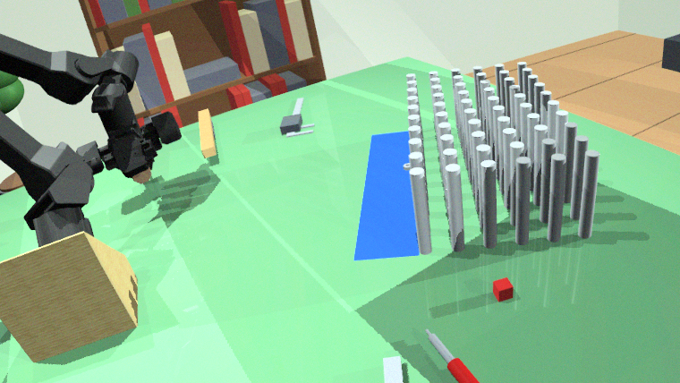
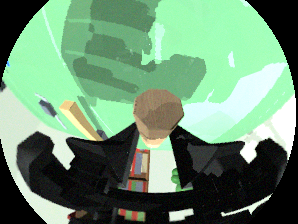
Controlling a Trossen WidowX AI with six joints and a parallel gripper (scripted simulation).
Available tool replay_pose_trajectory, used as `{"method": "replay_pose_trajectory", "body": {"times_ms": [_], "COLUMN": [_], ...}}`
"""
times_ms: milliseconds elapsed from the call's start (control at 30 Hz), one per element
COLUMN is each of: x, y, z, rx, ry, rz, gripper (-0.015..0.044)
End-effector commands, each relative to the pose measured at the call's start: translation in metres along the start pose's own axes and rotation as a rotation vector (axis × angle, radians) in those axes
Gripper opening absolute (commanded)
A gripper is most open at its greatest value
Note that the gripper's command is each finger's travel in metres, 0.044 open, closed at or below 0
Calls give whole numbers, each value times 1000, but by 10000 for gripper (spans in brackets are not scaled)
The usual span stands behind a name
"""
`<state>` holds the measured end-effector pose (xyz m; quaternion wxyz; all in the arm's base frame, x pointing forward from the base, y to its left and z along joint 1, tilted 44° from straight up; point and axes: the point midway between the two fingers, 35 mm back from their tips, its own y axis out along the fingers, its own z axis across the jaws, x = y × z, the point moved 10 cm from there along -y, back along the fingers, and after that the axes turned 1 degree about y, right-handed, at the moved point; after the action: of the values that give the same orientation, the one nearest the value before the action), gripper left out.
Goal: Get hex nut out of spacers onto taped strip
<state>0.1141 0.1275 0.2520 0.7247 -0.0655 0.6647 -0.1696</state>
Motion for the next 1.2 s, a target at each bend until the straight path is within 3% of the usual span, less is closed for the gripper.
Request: {"method": "replay_pose_trajectory", "body": {"times_ms": [0, 1167], "x": [1, 5], "y": [2, 14], "z": [-1, -8], "rx": [5, 16], "ry": [6, 21], "rz": [3, 45], "gripper": [0, 0]}}
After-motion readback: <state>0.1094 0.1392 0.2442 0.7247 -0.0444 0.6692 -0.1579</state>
